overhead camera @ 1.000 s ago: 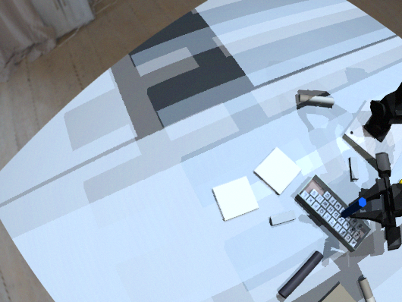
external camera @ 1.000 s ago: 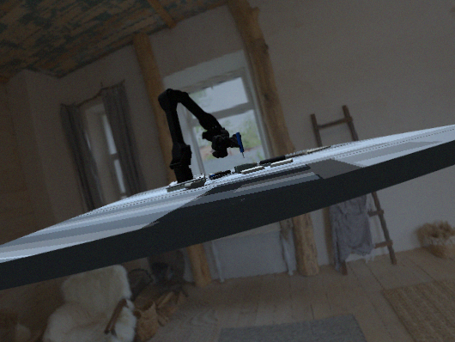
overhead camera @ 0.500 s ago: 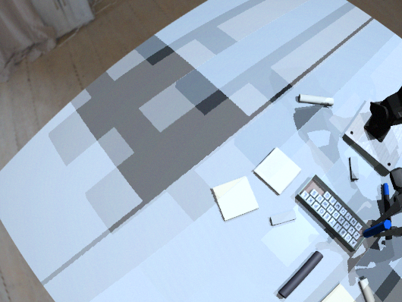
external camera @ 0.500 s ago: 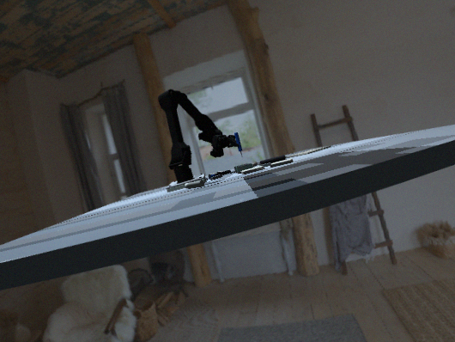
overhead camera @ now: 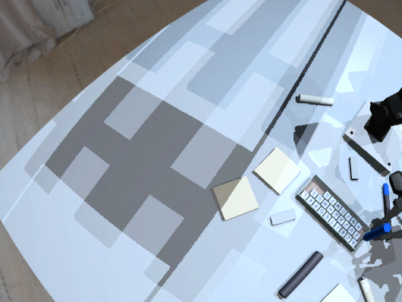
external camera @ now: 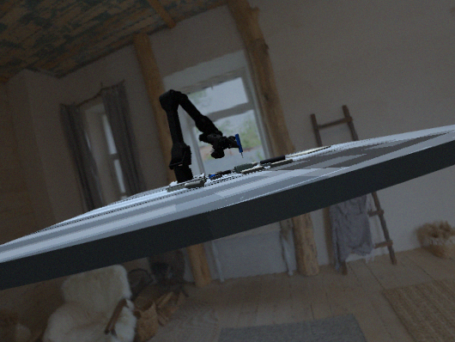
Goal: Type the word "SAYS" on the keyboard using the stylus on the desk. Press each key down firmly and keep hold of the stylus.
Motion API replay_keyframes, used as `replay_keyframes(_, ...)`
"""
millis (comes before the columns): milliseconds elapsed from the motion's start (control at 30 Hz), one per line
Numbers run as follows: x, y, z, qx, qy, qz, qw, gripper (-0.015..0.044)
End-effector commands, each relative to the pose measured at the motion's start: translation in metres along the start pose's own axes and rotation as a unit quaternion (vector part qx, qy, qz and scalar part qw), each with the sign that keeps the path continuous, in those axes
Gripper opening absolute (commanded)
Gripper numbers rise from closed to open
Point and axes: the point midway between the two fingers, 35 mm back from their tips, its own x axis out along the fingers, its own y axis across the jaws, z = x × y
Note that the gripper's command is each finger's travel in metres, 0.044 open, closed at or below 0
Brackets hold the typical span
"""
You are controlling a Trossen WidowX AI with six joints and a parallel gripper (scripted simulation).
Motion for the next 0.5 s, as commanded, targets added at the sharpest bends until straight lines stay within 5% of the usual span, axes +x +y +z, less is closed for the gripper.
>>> replay_keyframes(0,0.003,0.002,0.005,-0.005,-0.001,0.002,1.000,0.0000)
replay_keyframes(467,0.012,0.003,0.023,-0.006,-0.001,0.002,1.000,0.0000)
